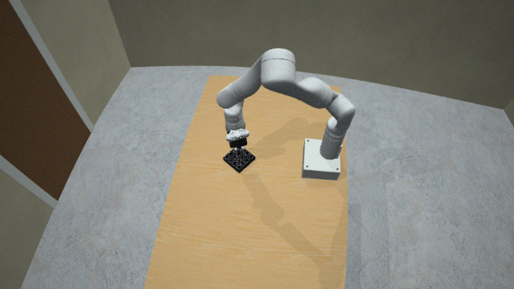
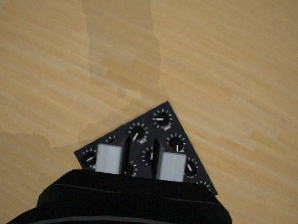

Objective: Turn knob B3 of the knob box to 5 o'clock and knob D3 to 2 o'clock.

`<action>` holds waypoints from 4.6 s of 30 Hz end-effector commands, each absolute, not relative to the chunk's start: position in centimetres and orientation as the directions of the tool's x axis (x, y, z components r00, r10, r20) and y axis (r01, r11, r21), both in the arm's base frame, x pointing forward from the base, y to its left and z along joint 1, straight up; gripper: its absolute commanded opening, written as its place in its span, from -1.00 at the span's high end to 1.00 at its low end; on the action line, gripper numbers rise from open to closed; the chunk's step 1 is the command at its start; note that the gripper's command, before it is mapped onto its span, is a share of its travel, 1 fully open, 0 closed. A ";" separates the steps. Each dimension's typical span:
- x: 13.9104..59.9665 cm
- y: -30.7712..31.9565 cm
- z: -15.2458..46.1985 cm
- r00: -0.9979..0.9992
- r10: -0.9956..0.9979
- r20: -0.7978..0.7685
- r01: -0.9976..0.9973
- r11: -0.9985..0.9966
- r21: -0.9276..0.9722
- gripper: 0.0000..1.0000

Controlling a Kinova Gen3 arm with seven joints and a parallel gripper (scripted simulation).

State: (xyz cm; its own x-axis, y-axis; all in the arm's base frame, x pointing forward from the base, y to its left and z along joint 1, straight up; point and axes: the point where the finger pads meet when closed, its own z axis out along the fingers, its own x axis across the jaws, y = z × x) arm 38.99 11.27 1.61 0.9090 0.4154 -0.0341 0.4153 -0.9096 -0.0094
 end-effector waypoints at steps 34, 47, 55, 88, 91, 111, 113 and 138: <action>40.4 10.7 3.2 0.454 0.891 0.006 0.891 -0.454 -0.004 0.07; 40.4 10.7 3.2 0.454 0.891 0.006 0.891 -0.454 -0.004 0.07; 40.4 10.7 3.2 0.454 0.891 0.006 0.891 -0.454 -0.004 0.07; 40.4 10.6 2.5 0.454 0.891 0.006 0.891 -0.454 -0.004 0.07; 40.4 10.6 2.2 0.454 0.891 0.006 0.891 -0.454 -0.004 0.07; 40.3 10.6 -0.1 0.454 0.891 0.006 0.891 -0.454 -0.004 0.07; 40.3 10.6 -0.4 0.454 0.891 0.006 0.891 -0.454 -0.004 0.07; 40.3 10.6 -1.3 0.454 0.891 0.006 0.891 -0.454 -0.004 0.07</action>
State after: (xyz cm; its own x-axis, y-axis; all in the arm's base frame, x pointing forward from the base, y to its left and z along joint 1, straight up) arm 40.26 10.61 -1.36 0.4540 0.8910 0.0044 0.8910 -0.4540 -0.0055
